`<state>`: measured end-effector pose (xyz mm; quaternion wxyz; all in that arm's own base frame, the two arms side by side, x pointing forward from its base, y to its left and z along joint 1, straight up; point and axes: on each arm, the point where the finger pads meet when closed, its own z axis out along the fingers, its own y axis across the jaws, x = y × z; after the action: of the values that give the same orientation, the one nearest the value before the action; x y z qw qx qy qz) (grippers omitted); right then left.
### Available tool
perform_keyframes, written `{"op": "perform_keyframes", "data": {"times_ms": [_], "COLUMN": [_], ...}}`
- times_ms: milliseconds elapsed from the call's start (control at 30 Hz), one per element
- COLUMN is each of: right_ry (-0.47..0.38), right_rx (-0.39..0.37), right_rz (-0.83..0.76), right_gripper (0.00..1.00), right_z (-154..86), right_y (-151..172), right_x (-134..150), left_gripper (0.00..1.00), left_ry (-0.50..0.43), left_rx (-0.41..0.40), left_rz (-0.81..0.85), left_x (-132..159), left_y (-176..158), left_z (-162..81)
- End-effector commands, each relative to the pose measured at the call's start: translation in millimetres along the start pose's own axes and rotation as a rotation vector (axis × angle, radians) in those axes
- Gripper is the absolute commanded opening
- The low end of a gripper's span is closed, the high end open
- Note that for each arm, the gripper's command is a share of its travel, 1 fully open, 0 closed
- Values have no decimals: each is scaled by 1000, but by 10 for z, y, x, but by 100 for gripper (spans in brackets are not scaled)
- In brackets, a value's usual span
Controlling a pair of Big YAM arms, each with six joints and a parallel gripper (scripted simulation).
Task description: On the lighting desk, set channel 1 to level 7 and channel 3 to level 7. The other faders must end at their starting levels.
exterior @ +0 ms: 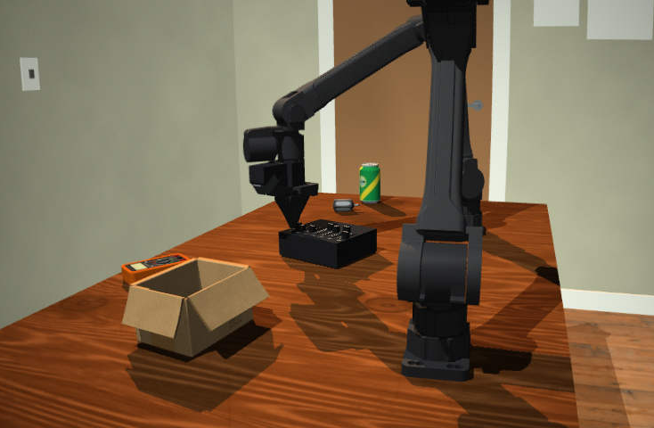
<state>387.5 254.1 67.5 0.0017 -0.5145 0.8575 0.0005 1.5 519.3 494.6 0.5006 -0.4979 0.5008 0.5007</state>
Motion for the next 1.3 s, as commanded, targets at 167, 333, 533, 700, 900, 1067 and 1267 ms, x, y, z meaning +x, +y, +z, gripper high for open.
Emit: {"op": "perform_keyframes", "data": {"times_ms": [167, 333, 533, 700, 900, 1067, 1267], "right_ry": [-8, -11, -26, -19, -21, -21, -21], "right_rx": [6, 8, 17, 13, 14, 14, 15], "right_rz": [2, 1, 2, 2, 3, 2, 1], "right_gripper": [0, 0, 0, 0, 0, 0, 0], "right_z": [15, -25, -89, -87, -87, -86, -84], "right_y": [-58, -53, -71, -61, -64, -64, -64], "right_x": [19, 31, 43, 84, 101, 131, 168], "left_gripper": [100, 100, 100, 100, 100, 100, 100], "left_ry": [-17, -17, -17, -17, -17, -17, -17], "left_rx": [-10, -10, -10, -10, -10, -10, -10], "left_rz": [-14, -14, -14, -14, -14, -14, -14], "left_x": [-40, -40, -40, -40, -40, -40, -40], "left_y": [43, 43, 43, 43, 43, 43, 43], "left_z": [-12, -12, -12, -12, -12, -12, -12]}}
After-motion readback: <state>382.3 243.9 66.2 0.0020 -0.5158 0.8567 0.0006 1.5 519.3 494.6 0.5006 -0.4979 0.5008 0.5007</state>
